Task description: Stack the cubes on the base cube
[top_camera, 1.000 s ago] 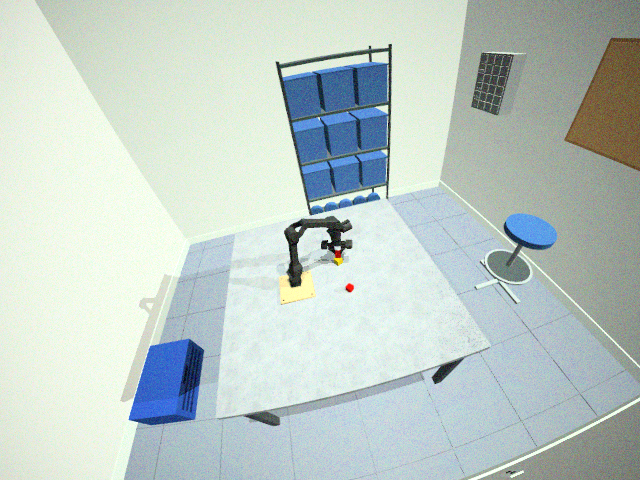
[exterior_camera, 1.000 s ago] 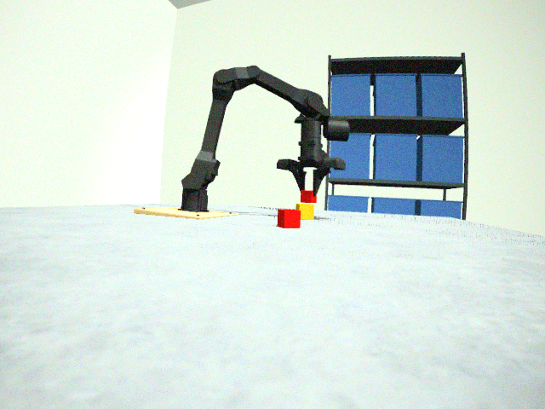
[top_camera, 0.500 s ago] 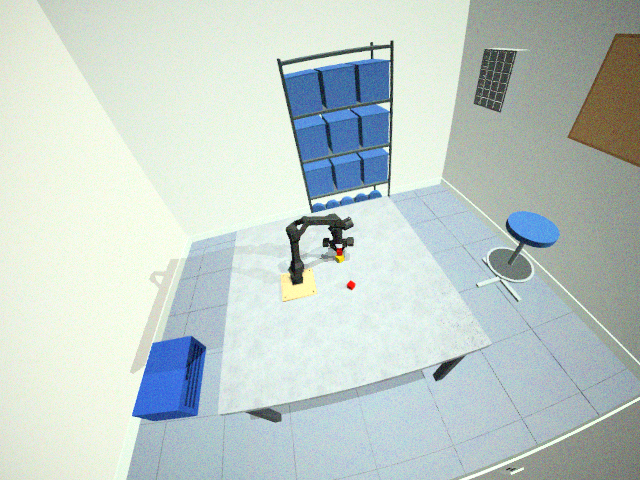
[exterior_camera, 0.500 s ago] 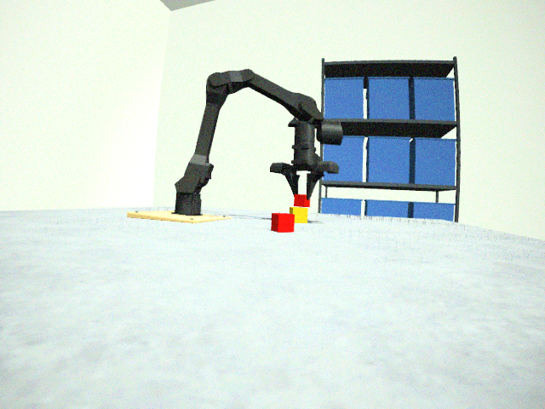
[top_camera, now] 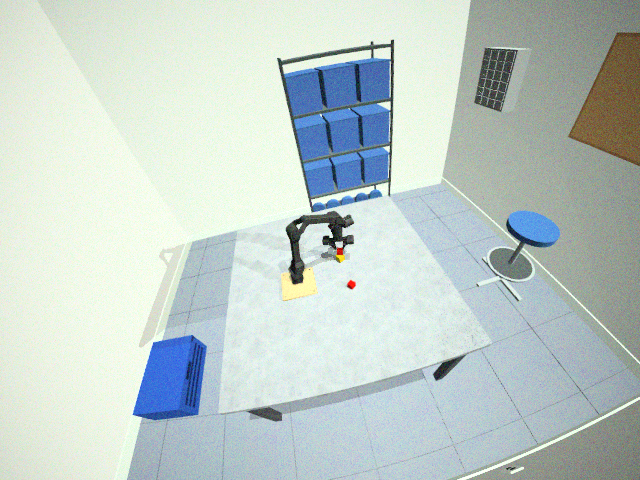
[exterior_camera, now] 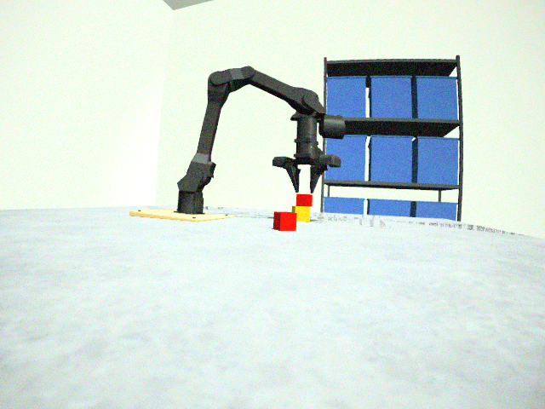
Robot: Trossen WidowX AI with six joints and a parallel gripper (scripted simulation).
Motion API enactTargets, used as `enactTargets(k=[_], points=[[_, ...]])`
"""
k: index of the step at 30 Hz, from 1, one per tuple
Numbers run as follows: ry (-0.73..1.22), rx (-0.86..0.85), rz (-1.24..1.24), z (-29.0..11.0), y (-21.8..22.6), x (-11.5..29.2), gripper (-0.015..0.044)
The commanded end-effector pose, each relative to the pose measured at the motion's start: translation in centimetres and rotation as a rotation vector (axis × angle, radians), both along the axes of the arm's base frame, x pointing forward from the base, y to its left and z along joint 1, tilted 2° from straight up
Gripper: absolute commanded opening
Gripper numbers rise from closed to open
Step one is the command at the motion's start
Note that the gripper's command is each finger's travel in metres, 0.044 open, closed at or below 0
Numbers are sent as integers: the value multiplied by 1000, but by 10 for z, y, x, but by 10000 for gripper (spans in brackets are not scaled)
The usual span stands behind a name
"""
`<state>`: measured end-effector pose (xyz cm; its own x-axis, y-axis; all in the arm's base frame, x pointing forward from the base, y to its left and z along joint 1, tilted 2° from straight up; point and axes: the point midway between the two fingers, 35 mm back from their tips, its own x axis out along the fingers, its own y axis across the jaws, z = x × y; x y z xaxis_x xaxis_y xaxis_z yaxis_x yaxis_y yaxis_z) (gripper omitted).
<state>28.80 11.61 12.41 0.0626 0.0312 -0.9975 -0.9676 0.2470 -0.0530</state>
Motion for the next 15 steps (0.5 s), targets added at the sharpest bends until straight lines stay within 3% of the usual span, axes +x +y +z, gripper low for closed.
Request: enactTargets(k=[1, 9, 10, 12, 15], points=[[-5, 2, 0, 8, 0, 0, 205], [-5, 2, 0, 17, 0, 0, 205], [-3, 2, -12, 14, -1, 0, 231], [0, 7, -109, 16, -11, 5, 265], [6, 18, -332, 20, -34, 14, 265]])
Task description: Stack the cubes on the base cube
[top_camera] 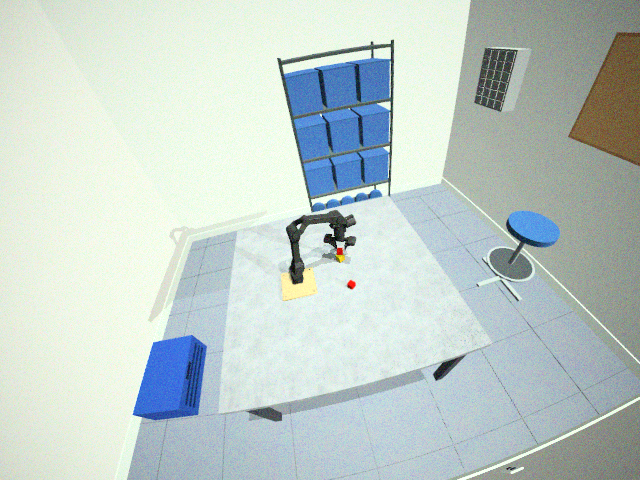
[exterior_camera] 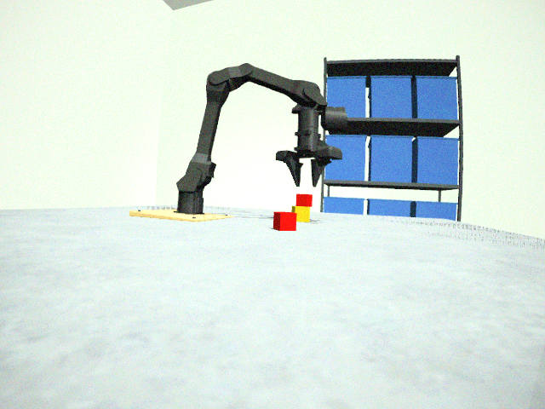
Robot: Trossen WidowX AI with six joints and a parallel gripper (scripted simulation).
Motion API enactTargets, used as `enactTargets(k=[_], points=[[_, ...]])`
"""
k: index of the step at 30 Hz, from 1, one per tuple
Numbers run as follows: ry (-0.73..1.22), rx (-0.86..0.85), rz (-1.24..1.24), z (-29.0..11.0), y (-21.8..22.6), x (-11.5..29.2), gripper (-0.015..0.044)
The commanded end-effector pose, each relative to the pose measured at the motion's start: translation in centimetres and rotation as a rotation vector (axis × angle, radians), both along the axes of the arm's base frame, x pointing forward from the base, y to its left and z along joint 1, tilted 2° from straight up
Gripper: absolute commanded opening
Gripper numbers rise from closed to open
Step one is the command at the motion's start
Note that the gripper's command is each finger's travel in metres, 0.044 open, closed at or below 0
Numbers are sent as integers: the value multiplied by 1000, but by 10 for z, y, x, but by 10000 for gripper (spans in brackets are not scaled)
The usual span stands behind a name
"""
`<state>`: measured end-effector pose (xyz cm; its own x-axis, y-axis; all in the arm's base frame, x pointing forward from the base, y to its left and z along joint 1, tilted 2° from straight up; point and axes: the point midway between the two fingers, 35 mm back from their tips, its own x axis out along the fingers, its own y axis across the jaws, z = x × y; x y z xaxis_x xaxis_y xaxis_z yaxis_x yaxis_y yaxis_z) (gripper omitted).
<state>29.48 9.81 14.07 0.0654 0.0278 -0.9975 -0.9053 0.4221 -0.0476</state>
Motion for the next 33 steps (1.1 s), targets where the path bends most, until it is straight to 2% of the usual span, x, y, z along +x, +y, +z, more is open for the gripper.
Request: enactTargets(k=[1, 12, 24, 33], points=[[4, 13, -220, 4, -24, 10, 265], [19, 58, -1040, 17, -116, 25, 265], [27, 113, -1920, 31, -216, 10, 265], [27, 116, -1968, 22, -222, 10, 265]])
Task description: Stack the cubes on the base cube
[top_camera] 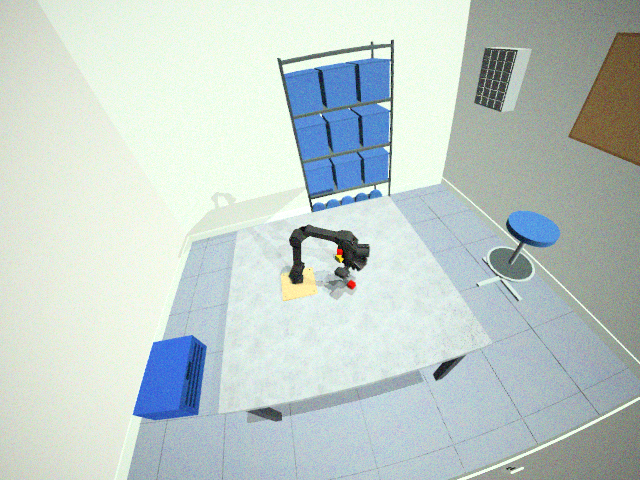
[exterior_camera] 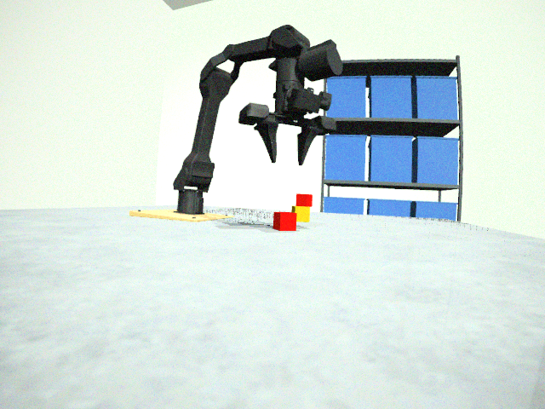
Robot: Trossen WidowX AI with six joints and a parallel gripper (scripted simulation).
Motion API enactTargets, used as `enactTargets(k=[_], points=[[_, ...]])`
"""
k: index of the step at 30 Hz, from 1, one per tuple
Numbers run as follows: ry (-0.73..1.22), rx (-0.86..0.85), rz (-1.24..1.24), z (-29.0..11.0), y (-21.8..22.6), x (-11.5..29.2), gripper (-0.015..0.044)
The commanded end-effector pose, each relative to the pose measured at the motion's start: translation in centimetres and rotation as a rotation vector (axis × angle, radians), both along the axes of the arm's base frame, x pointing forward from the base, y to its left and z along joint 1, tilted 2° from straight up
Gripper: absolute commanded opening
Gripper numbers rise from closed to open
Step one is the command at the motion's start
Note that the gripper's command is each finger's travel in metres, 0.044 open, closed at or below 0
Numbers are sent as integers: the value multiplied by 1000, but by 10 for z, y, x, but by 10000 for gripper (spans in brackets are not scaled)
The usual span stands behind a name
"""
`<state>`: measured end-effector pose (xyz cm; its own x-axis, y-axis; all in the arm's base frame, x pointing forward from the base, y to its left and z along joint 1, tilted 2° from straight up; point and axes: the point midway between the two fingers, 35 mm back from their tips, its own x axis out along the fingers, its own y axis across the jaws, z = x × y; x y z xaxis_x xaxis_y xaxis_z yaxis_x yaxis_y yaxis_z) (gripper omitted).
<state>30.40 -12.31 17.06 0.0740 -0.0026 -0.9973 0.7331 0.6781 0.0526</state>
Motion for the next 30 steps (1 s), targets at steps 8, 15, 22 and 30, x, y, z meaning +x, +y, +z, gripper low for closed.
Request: enactTargets(k=[8, 15, 22, 30], points=[[5, 6, -11, -59, 0, 4, 265], [5, 6, -11, -73, 0, 4, 265], [5, 6, -11, -80, 0, 5, 265], [5, 6, -11, -93, 0, 6, 265]])
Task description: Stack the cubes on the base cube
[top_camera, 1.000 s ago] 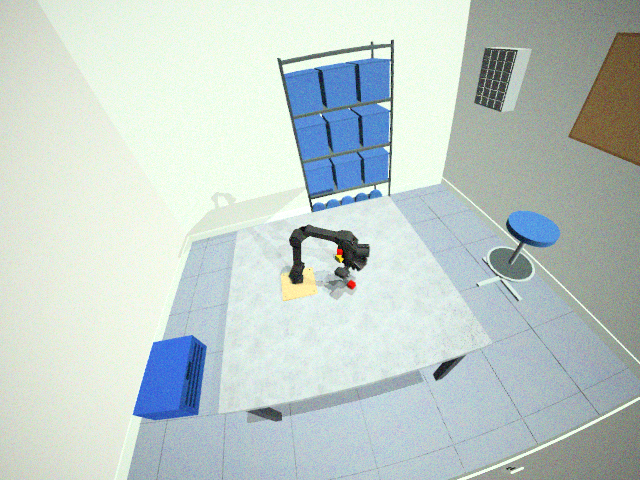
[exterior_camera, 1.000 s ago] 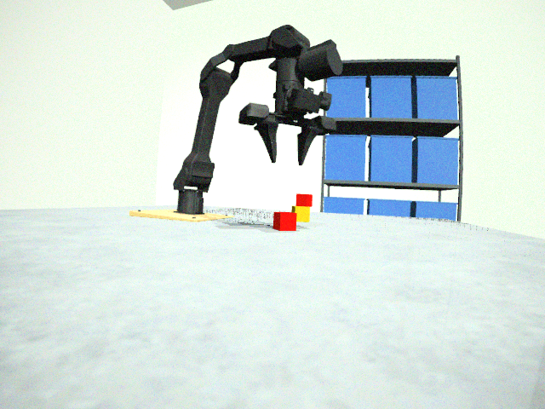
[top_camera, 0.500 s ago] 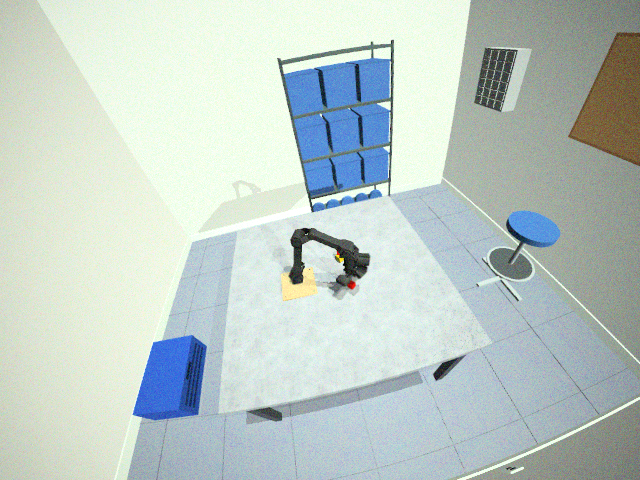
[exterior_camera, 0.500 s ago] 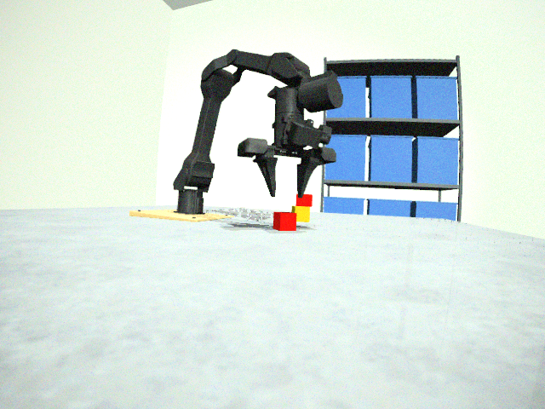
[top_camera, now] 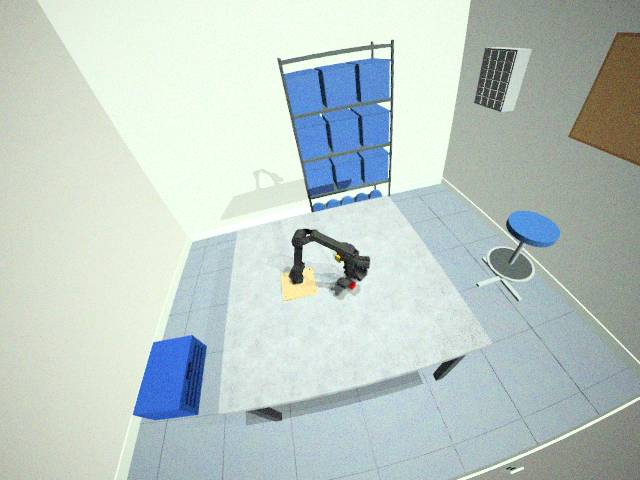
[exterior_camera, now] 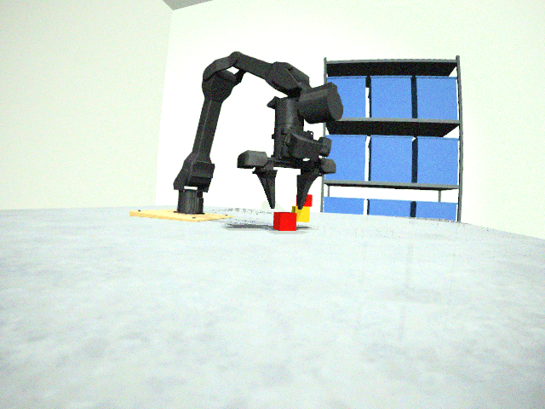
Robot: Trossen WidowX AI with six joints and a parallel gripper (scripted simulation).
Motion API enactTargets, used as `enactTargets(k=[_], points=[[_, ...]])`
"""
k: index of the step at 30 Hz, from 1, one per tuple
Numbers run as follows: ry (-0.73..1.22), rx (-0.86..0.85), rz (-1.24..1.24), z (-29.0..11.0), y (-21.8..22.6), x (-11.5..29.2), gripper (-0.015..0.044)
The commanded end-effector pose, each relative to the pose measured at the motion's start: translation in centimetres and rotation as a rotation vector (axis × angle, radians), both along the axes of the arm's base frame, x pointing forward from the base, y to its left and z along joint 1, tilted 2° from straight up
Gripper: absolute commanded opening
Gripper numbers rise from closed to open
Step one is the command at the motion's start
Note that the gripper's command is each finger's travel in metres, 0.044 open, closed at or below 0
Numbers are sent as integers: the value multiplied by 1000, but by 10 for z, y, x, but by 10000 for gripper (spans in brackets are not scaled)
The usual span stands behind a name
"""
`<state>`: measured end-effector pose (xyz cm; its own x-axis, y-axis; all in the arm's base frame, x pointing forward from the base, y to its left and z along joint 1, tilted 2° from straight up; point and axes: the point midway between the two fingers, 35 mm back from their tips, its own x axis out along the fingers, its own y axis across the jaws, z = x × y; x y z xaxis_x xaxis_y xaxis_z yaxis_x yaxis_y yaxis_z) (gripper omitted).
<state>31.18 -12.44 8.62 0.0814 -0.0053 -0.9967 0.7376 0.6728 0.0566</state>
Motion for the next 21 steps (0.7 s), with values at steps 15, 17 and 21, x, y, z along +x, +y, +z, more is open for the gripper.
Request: enactTargets(k=[15, 17, 21], points=[[12, 8, -3, -24, 2, -1, 160], [12, 8, -3, -24, 2, -1, 107], [12, 8, -3, -23, 2, -1, 105]])
